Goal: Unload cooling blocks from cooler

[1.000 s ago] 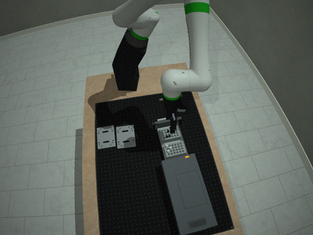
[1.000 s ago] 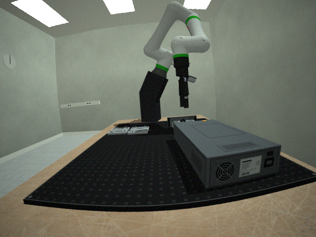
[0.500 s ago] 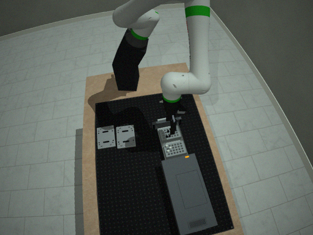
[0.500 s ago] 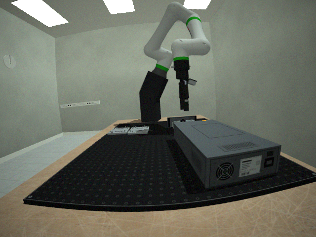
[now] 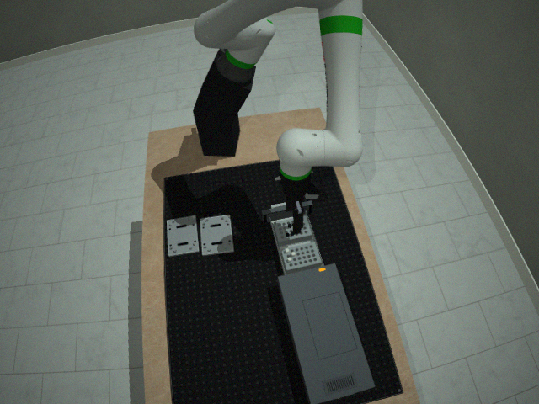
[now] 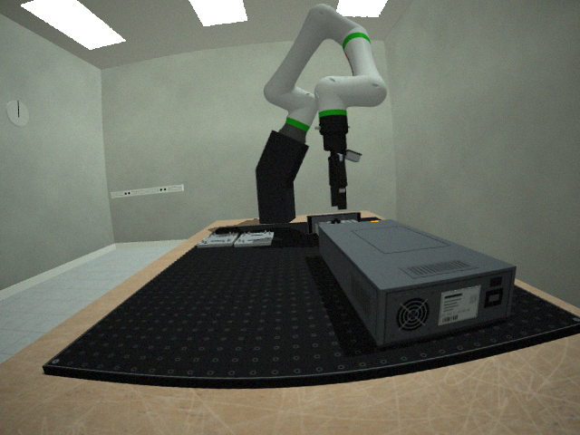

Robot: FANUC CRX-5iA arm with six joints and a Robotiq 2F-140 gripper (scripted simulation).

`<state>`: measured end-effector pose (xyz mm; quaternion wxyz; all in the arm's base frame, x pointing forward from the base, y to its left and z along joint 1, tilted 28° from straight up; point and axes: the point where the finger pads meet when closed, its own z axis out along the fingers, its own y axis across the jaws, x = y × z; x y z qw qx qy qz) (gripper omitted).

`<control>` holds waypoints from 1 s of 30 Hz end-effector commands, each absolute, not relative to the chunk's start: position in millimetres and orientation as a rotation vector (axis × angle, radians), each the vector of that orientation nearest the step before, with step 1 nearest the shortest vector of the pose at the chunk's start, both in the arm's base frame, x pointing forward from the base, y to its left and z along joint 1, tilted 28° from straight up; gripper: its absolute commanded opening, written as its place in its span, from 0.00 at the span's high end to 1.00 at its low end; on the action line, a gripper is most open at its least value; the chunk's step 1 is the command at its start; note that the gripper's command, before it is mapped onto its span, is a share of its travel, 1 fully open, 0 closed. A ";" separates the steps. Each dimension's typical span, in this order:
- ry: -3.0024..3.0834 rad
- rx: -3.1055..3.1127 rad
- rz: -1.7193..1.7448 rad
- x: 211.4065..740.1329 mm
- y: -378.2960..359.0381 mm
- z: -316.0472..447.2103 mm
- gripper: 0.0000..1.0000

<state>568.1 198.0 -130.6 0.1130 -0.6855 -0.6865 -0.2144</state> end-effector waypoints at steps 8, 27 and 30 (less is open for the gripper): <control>-2.015 -2.012 -0.631 570.9 204.0 -142.3 0.34; -2.015 -2.012 -0.631 573.5 212.3 -158.8 0.34; -2.015 -2.012 -0.631 573.5 212.4 -158.8 0.34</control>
